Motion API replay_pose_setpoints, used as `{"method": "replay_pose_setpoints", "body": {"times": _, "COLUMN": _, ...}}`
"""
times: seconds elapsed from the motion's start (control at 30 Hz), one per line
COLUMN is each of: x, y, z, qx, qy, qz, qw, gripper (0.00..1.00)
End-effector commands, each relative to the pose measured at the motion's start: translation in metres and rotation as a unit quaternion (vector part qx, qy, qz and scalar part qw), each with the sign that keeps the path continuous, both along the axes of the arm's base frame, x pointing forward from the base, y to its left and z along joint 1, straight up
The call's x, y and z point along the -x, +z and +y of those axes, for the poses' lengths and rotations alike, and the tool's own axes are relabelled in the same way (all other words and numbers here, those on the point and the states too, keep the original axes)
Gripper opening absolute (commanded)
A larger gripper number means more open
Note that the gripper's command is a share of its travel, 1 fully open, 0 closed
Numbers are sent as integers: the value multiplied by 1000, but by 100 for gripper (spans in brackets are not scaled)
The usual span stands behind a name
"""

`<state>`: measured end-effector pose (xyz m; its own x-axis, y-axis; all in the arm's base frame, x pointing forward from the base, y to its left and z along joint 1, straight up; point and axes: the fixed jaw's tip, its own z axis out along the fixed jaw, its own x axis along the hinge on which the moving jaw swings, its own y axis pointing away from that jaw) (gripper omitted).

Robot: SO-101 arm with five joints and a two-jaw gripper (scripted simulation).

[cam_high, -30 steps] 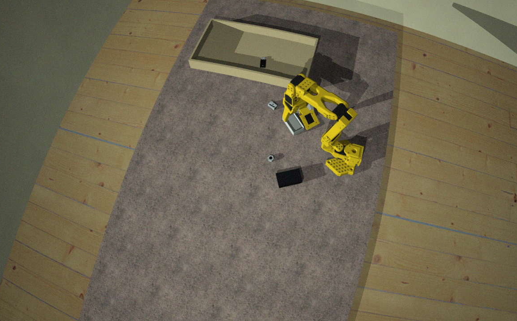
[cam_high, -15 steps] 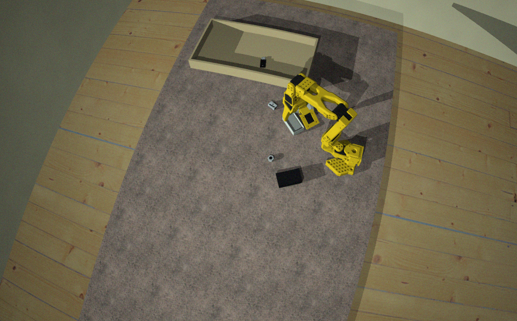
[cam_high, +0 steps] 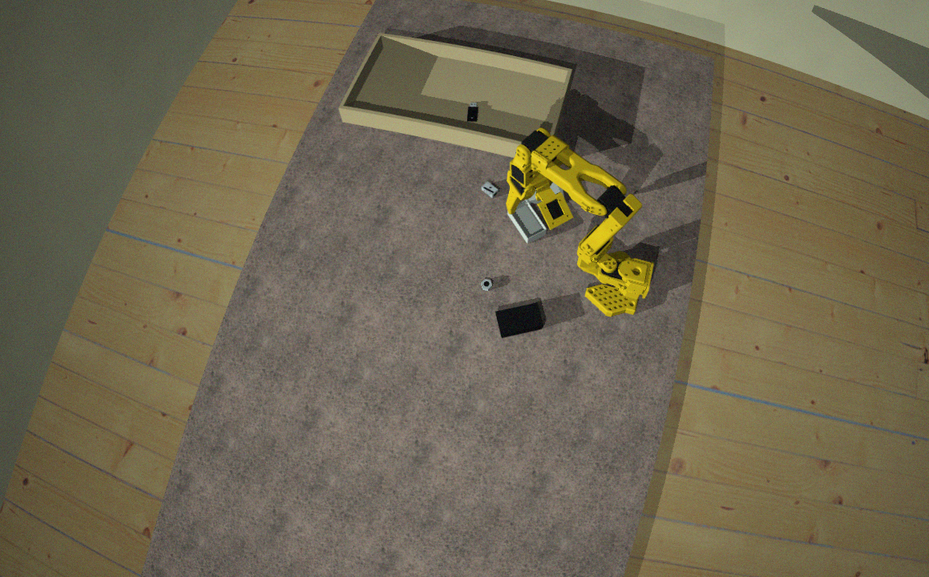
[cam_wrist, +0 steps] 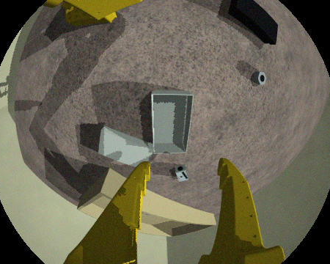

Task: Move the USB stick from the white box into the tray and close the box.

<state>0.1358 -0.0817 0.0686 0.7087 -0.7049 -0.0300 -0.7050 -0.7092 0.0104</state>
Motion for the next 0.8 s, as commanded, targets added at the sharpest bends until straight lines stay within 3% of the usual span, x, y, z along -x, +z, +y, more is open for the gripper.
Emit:
{"method": "replay_pose_setpoints", "body": {"times": 0.0, "x": -4, "y": 6, "z": 0, "qx": 7, "qy": -1, "qz": -14, "qw": 1000, "gripper": 30}}
{"method": "replay_pose_setpoints", "body": {"times": 0.77, "x": -2, "y": 4, "z": 0, "qx": 7, "qy": -1, "qz": -14, "qw": 1000, "gripper": 30}}
